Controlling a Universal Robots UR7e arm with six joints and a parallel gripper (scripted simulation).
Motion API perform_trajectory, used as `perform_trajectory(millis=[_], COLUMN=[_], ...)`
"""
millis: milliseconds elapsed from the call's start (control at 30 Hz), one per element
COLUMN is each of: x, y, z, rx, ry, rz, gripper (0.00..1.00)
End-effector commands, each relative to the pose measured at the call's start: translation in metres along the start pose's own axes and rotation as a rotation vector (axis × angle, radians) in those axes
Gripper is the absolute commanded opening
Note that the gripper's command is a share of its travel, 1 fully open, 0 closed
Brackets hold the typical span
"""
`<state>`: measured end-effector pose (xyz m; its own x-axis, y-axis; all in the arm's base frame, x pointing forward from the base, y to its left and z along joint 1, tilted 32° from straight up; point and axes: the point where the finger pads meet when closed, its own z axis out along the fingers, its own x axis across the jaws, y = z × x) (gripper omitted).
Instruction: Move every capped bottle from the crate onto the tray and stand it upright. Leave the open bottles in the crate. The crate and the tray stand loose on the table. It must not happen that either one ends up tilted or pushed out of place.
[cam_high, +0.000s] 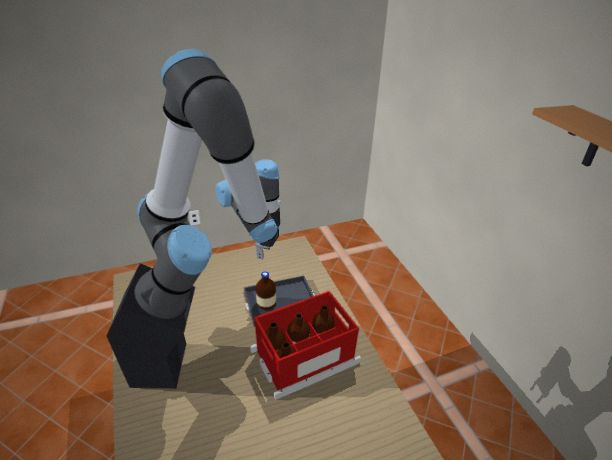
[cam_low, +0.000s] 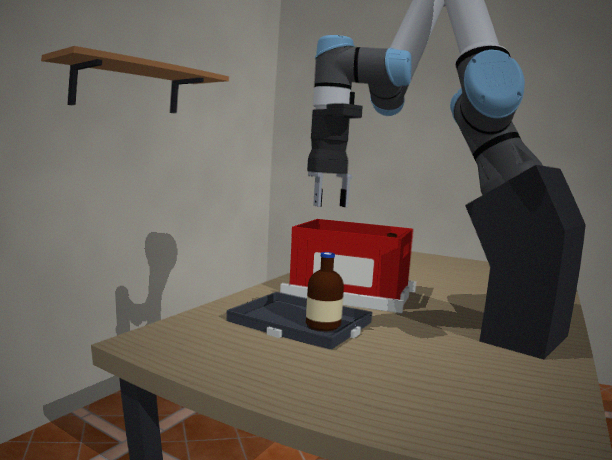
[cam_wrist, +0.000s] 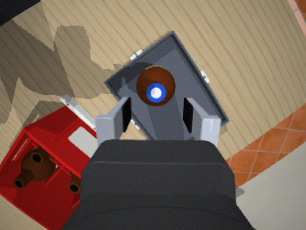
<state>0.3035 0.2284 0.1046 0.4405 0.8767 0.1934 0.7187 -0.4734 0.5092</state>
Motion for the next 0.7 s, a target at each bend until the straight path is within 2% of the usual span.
perform_trajectory(millis=[0,33,500,667], x=[0.0003,0.0005,0.0003,-0.0010], y=[-0.0005,0.0002,-0.0008,-0.0009], z=[-0.0129,-0.0036,-0.0129,-0.0094], rx=[0.005,0.000,0.005,0.005], ry=[-0.007,0.001,-0.007,-0.008], rz=[-0.001,0.000,-0.001,0.000], gripper=[1.00,1.00,1.00,1.00])
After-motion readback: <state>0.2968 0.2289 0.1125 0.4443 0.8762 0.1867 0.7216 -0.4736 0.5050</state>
